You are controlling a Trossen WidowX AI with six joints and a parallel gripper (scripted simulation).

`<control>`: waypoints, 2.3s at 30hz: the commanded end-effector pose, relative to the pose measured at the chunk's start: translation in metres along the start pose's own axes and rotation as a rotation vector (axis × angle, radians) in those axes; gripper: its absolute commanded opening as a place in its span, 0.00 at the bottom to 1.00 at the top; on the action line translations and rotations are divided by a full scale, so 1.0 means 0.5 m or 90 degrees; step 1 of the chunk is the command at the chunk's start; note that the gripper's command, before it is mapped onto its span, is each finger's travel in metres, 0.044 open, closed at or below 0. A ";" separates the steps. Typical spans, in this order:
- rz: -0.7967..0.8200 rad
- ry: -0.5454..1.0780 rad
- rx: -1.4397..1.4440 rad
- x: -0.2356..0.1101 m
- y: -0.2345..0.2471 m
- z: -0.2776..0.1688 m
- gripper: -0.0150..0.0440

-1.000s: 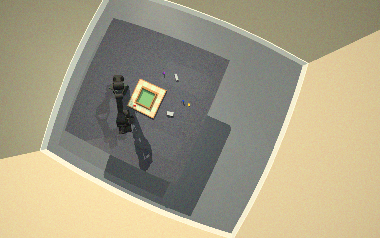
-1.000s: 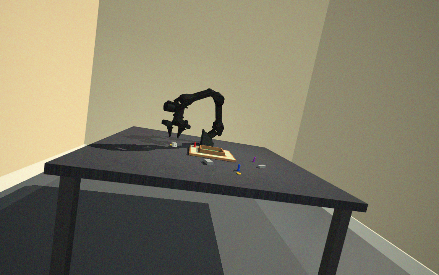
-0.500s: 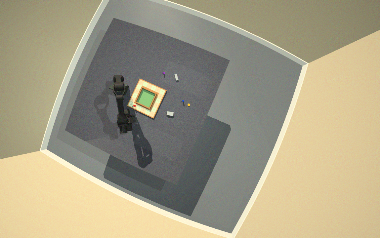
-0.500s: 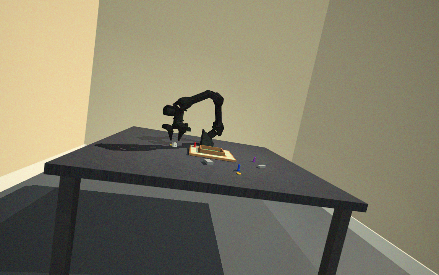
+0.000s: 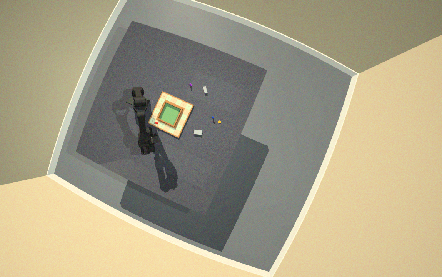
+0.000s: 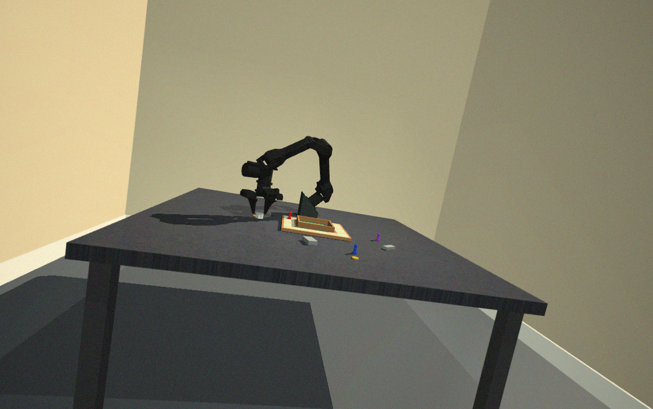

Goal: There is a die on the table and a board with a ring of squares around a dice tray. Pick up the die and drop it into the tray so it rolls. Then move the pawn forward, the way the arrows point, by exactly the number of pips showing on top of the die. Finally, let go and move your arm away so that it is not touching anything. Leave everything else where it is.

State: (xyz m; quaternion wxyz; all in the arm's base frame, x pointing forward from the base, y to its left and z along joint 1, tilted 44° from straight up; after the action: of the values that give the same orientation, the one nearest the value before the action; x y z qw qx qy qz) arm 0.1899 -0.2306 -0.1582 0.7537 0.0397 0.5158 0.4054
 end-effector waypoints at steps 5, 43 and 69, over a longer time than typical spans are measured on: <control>0.002 -0.004 0.004 0.020 0.004 0.001 0.68; 0.001 0.000 0.032 -0.227 0.018 0.007 0.25; -0.009 0.006 0.498 -0.218 0.084 0.176 0.25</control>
State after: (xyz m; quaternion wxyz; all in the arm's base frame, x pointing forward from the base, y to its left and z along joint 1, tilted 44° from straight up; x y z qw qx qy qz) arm 0.2176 -0.2506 -0.0222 0.6948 0.2877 0.6281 0.2000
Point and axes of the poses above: the point midway between the two fingers, 35 mm back from their tips, its own x axis out along the fingers, its own y axis across the jaws, z = x × y, the point moved 3 cm from there along -x, back along the fingers, and after that the axes turned 10 degrees about -x, right-handed, at the moved point
